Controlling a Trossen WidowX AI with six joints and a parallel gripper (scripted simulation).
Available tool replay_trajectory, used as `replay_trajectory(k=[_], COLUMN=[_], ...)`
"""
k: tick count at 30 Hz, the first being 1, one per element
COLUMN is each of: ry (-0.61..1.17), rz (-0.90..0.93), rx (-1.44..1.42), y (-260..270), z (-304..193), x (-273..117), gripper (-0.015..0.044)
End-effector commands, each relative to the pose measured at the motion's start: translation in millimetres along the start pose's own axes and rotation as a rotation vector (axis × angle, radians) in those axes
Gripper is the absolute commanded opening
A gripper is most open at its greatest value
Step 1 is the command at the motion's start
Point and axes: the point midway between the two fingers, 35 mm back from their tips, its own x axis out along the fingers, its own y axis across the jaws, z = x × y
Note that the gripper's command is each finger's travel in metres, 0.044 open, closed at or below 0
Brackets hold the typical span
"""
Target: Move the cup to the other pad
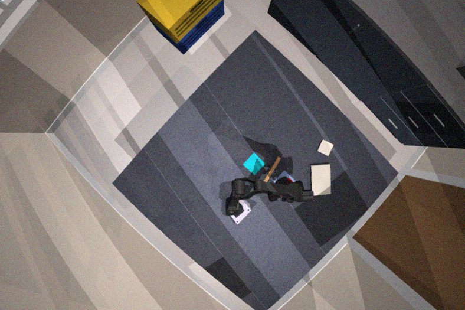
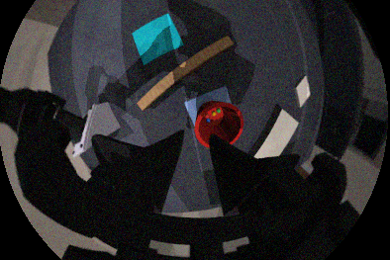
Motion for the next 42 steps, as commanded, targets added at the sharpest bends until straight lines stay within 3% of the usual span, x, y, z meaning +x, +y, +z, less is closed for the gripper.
replay_trajectory(k=[1, 42], ry=[-0.016, -0.018], rz=[0.001, 0.002], rx=[-0.018, -0.019], y=[-3, -2], z=[2, 3], x=[-2, 62], gripper=[0.0148, 0.0148])
